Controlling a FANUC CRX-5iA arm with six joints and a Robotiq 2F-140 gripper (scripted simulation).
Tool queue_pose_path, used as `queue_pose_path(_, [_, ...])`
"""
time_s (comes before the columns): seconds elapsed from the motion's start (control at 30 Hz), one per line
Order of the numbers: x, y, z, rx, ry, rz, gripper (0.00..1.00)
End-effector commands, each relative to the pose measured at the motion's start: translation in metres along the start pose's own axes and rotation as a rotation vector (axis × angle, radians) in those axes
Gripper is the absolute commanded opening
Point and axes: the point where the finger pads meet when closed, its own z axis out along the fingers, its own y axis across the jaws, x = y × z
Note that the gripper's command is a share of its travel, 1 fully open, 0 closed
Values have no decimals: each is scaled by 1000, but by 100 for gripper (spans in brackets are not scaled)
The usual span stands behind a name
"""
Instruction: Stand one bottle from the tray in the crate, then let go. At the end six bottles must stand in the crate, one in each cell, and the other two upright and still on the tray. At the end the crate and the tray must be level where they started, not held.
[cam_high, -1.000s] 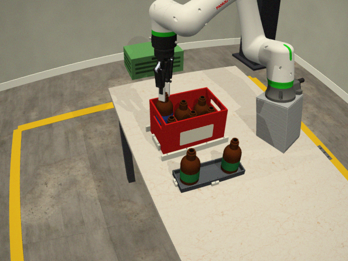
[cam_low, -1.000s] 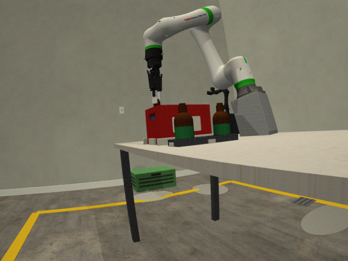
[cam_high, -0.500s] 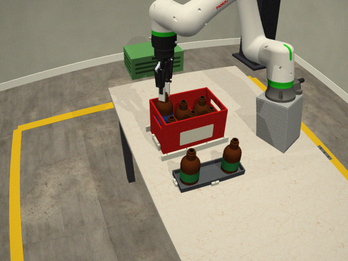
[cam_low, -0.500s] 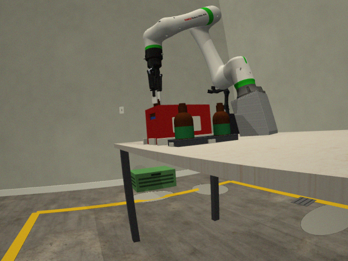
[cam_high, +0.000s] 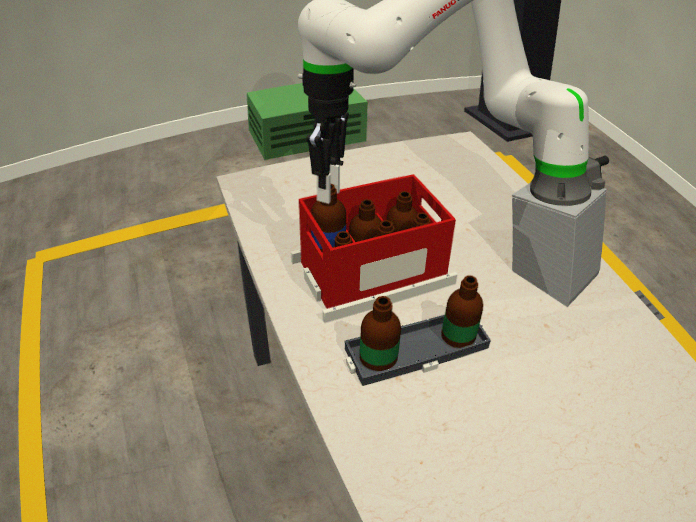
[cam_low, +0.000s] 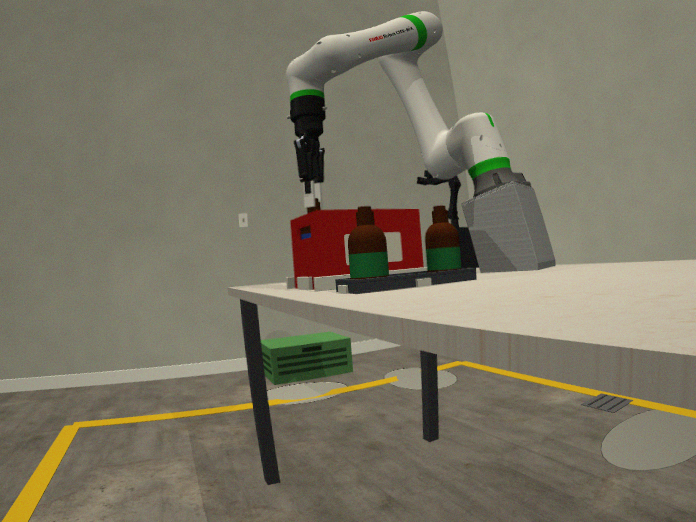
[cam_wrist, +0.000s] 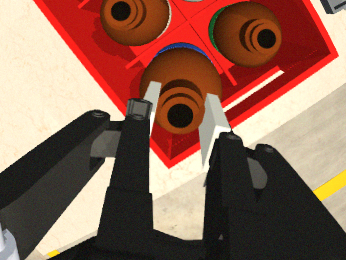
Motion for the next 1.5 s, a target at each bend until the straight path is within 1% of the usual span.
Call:
queue_pose_path(0.0, [0, 0, 1, 0, 0, 0, 0])
queue_pose_path(0.4, [0, 0, 7, 0, 0, 0, 0])
queue_pose_path(0.9, [0, 0, 24, 0, 0, 0, 0])
queue_pose_path(1.47, [0, 0, 37, 0, 0, 0, 0])
